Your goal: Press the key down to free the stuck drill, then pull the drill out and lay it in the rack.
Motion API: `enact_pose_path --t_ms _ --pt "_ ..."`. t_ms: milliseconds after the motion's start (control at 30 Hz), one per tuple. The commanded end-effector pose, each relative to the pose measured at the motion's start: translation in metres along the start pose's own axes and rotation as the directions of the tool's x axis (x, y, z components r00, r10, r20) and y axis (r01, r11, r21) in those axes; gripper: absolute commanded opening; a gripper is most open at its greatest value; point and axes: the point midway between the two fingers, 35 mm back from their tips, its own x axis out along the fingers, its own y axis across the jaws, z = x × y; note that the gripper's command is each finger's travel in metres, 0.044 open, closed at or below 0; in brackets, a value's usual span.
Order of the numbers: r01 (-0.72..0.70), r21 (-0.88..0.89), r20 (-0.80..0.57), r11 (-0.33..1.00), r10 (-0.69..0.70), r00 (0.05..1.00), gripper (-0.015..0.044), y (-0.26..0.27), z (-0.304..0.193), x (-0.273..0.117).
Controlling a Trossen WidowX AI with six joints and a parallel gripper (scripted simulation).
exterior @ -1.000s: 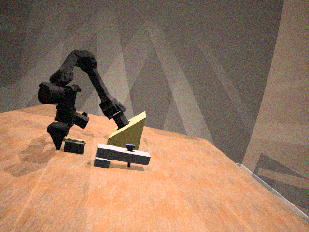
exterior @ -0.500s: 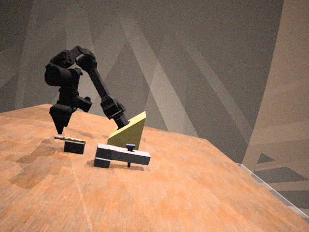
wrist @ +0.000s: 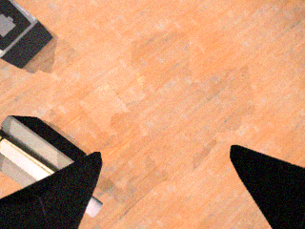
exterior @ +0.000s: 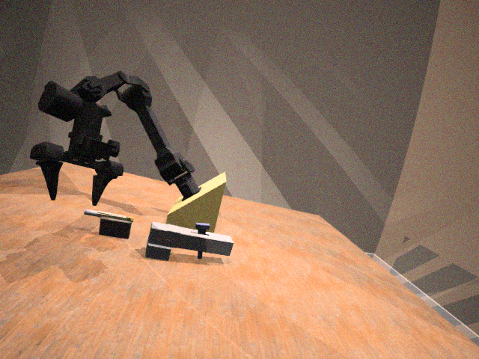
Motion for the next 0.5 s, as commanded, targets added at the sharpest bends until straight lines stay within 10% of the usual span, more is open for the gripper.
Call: enact_pose_path --t_ms 0,467 --pt "0.171 0.563 0.165 0.809 -0.312 0.936 0.0440 -0.075 -0.009 -0.014" --pt "-0.049 0.964 0.248 0.260 -0.819 0.517 0.0440 -0.183 -0.062 -0.101"
